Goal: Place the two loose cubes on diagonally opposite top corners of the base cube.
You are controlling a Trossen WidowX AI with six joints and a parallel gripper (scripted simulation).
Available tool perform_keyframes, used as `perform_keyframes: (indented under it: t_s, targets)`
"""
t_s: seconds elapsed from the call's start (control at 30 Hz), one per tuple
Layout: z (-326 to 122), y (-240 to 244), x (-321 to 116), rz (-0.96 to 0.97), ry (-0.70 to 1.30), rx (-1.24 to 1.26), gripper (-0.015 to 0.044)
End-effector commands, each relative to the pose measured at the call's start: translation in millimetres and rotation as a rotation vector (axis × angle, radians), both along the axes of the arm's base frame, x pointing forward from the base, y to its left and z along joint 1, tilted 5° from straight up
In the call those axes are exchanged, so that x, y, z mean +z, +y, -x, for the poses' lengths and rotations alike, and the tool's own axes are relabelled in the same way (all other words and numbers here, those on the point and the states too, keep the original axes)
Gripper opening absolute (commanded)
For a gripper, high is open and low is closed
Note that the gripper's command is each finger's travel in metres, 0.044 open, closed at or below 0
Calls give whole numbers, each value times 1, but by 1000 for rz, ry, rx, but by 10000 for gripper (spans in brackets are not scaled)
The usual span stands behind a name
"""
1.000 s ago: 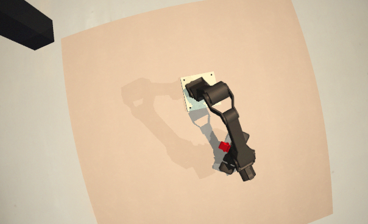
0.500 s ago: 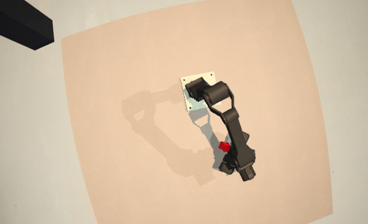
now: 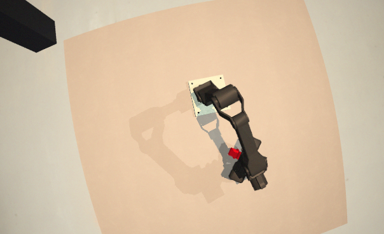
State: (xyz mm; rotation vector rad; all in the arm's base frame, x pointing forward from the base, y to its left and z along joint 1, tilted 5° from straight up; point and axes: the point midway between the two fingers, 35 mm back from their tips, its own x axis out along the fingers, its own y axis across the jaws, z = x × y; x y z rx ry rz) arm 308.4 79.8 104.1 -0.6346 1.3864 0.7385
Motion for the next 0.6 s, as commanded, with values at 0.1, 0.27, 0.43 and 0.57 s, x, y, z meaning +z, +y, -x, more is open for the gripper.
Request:
perform_keyframes:
  t_s: [0.1,0.27,0.43,0.57]
  targets:
    - [0,-1,12,-2,-8,4,205]
    - [0,-1,18,-2,-8,4,205]
    - [1,-2,24,-2,-8,4,205]
    - [1,-2,29,-1,-8,4,205]
